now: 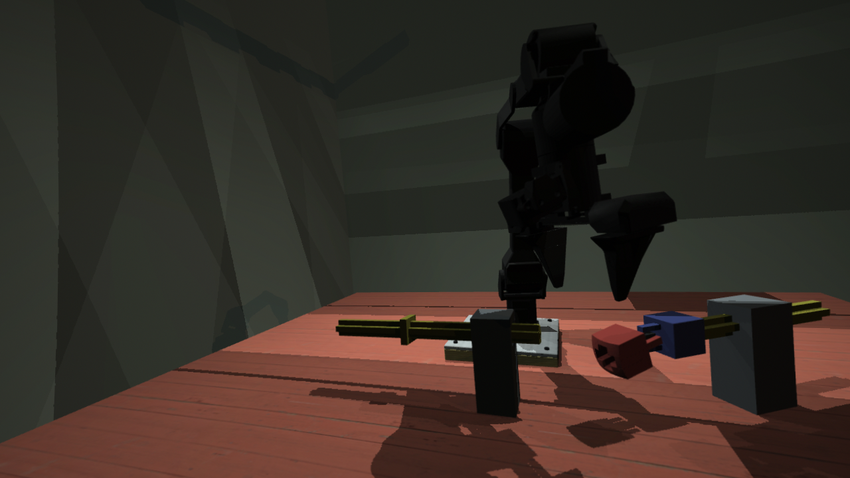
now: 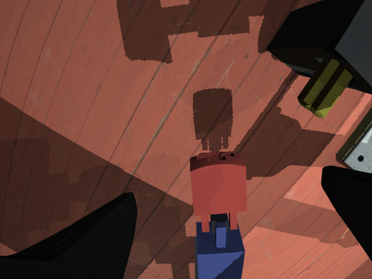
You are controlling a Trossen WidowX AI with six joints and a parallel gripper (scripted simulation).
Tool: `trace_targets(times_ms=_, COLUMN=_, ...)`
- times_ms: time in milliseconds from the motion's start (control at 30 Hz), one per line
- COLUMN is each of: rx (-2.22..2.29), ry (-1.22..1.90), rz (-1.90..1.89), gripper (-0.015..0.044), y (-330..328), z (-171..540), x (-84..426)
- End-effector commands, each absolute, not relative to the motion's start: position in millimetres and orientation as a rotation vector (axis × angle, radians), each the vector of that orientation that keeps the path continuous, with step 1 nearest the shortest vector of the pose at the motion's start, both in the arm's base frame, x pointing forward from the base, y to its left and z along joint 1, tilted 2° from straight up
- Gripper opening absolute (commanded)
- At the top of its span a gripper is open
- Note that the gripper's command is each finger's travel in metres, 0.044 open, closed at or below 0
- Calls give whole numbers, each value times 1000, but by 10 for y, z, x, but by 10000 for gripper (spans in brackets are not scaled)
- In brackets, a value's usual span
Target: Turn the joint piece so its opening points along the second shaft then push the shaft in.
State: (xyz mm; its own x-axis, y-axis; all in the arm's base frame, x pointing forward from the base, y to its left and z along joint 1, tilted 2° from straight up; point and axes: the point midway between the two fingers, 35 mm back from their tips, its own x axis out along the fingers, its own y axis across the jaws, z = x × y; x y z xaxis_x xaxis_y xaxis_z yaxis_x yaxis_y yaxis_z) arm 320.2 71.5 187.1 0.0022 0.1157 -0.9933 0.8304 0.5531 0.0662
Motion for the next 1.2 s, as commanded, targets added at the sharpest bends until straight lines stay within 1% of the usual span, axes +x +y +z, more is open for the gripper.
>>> trace_targets(times_ms=0, rx=883, ry=1491, rz=-718, gripper=440, y=720, z=1826, x=3201)
trace_targets(times_ms=167, rx=883, ry=1491, rz=-718, gripper=440, y=723, z=1768, x=3212)
trace_targets(times_ms=767, rx=883, ry=1491, rz=-718, gripper=440, y=741, z=1060, x=3248)
trace_targets(times_ms=933, rx=883, ry=1491, rz=-718, gripper=440, y=749, z=1034, x=3241)
trace_targets(times_ms=1167, rx=884, ry=1493, rz=-717, gripper=440, y=991, z=1032, x=3093)
